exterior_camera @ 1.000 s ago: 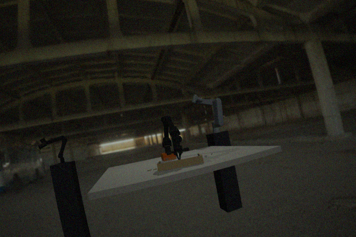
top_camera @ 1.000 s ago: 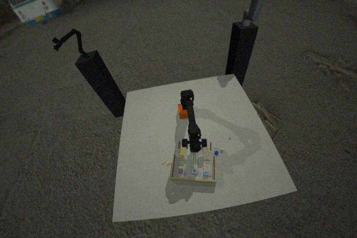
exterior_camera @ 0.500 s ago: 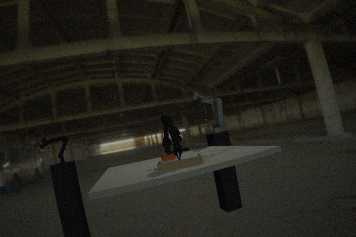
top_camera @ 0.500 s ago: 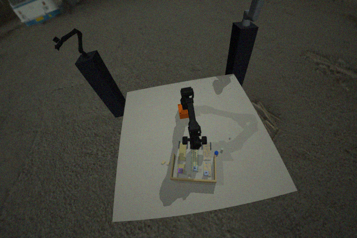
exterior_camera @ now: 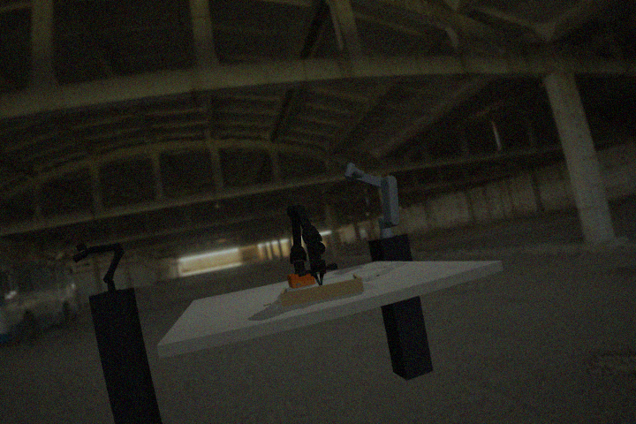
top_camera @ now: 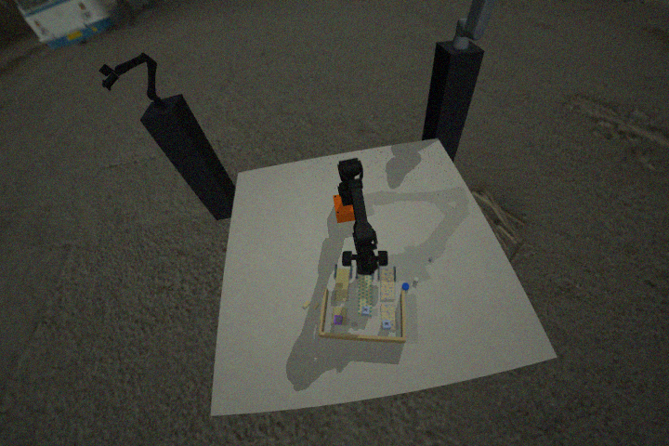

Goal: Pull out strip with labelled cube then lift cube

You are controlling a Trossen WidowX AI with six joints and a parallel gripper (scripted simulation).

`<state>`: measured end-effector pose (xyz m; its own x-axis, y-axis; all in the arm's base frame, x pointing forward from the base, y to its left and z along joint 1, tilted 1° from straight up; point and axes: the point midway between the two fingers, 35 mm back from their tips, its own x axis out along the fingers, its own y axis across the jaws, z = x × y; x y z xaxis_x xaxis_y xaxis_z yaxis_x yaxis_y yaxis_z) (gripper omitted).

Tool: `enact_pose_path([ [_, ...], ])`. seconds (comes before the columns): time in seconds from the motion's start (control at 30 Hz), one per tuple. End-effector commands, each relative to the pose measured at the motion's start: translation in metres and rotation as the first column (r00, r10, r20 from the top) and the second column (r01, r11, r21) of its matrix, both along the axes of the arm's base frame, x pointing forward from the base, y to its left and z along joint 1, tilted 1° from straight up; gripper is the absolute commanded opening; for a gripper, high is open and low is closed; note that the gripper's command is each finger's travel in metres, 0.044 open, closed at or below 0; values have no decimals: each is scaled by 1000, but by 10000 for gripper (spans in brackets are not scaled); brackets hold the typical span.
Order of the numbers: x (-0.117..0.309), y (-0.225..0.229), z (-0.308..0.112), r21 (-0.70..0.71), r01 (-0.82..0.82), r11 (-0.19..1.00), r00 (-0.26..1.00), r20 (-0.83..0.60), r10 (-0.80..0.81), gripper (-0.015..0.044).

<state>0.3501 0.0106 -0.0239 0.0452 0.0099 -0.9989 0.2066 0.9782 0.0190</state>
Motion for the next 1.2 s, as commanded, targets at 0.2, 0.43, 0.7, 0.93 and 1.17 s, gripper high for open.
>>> enact_pose_path([
  [0.2, -21, 4, -7, 0, 4, 1000, 1000, -24, -4, 0],
  [0.43, -32, 7, -7, 0, 4, 1000, 1000, -25, -4, 0],
  [0.7, -44, 10, -7, 1, 4, 1000, 1000, -26, -4, 0],
  [0.93, -54, 12, -8, 1, 4, 1000, 1000, -27, -4, 0],
  [1.17, -64, 15, -8, 1, 4, 1000, 1000, -28, -4, 0],
])
